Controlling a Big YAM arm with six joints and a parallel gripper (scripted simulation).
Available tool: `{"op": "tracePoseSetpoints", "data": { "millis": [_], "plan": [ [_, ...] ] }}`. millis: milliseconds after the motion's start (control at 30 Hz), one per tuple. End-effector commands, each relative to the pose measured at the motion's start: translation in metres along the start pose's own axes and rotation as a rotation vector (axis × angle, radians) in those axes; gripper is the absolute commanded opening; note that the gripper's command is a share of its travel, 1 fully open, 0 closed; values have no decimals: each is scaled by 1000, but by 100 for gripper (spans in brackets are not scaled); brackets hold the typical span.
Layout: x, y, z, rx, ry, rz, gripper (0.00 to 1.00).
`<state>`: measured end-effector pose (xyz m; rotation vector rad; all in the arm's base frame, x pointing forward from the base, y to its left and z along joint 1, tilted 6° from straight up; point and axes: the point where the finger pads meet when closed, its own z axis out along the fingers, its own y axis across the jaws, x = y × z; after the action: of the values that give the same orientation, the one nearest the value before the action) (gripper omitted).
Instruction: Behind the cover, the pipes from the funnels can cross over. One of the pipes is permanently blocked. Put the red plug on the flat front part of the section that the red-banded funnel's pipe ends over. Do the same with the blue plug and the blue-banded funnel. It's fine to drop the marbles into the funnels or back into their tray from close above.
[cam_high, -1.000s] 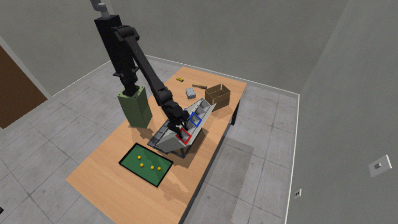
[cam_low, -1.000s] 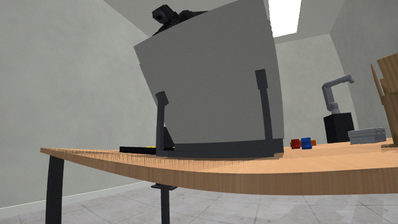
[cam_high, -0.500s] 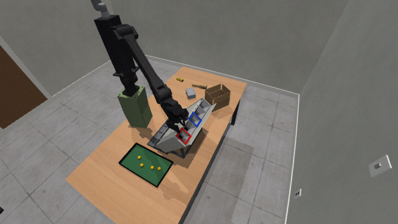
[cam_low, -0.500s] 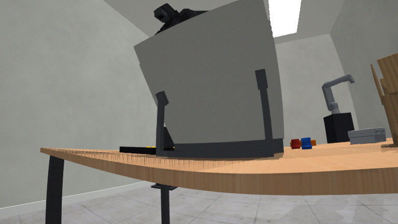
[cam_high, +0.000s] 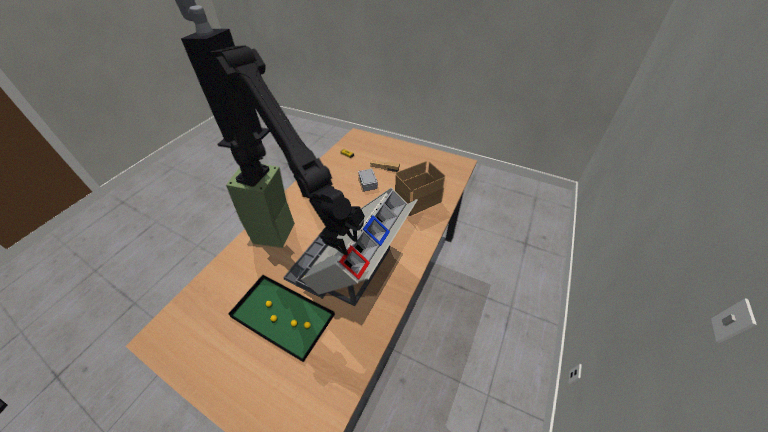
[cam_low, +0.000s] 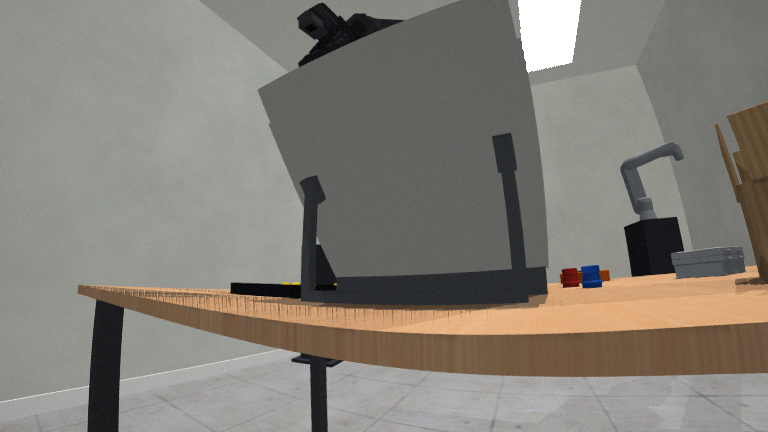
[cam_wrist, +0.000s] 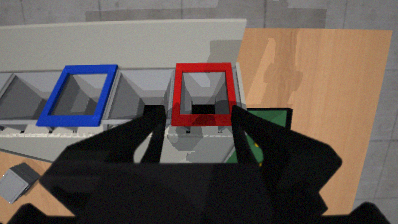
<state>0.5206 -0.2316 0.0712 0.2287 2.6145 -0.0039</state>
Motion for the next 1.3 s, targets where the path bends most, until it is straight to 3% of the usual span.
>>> {"op": "tracePoseSetpoints", "data": {
  "millis": [0,1267],
  "plan": [
    [-25,-8,-12,10,-43,-11,59],
    [-25,-8,-12,0,-1,-2,59]
  ]
}}
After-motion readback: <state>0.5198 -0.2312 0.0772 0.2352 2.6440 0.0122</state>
